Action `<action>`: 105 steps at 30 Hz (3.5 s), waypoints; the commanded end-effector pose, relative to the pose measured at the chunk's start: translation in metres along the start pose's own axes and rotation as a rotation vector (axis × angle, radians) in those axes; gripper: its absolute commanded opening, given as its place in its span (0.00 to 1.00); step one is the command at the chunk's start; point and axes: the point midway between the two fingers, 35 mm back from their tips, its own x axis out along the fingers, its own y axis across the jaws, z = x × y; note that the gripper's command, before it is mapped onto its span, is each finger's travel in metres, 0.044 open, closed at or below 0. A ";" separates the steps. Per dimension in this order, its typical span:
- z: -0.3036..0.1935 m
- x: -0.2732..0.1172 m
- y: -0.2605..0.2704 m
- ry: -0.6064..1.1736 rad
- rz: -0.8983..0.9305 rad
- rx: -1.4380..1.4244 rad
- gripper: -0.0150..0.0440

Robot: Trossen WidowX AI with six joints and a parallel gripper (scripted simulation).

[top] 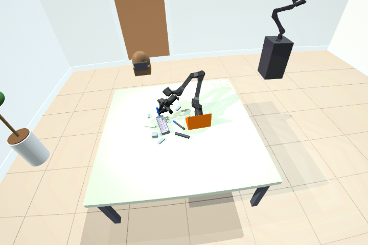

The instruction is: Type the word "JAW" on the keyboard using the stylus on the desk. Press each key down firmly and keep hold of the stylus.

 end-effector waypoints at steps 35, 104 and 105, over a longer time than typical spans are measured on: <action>-0.030 -0.012 0.026 -0.118 0.177 -0.087 0.25; -0.016 -0.017 0.026 -0.117 0.179 -0.087 0.39; -0.014 -0.018 0.027 -0.117 0.179 -0.087 0.39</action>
